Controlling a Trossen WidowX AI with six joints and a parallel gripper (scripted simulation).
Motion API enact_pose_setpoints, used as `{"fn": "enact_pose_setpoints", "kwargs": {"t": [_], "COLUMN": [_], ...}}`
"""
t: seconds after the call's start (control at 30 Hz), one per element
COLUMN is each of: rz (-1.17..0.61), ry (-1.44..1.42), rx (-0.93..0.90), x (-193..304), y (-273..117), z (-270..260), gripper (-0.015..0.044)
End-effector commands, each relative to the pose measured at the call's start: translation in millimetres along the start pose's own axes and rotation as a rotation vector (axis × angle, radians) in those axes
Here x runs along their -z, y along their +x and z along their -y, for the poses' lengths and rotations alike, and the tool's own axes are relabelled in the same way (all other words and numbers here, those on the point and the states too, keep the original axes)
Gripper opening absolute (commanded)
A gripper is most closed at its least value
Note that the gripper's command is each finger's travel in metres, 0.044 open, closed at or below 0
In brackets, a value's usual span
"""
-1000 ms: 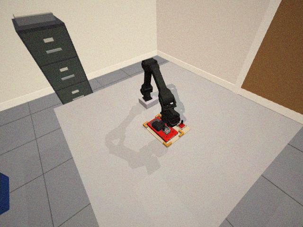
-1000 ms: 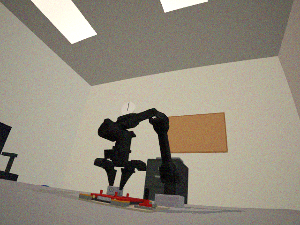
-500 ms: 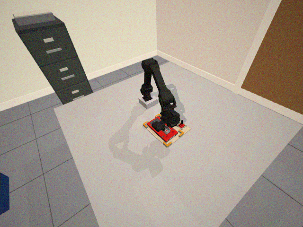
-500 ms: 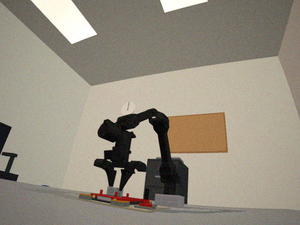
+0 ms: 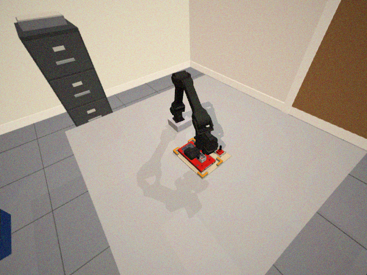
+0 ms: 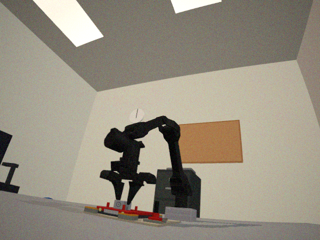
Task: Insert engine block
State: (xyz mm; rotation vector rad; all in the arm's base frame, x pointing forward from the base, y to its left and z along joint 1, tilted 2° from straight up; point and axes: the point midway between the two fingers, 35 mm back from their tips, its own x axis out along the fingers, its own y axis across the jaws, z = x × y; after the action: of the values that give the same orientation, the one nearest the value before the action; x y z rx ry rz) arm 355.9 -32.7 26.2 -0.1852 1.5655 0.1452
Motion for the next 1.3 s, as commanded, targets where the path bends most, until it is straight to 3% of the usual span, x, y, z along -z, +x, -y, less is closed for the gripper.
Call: {"fn": "enact_pose_setpoints", "kwargs": {"t": [0.0,0.03,0.4,1.03,1.27], "rz": [-0.002,-0.002,0.000,-0.002,-0.002], "ry": [-0.005,-0.005,0.000,-0.005,-0.005], "rx": [0.002,0.002,0.000,0.002,0.002], "x": [1,1,0,0,0], "y": [2,2,0,-13,-13], "z": [0,0,0,0,0], "gripper": [0.0159,0.0159,0.0440,0.0440,0.0256]}}
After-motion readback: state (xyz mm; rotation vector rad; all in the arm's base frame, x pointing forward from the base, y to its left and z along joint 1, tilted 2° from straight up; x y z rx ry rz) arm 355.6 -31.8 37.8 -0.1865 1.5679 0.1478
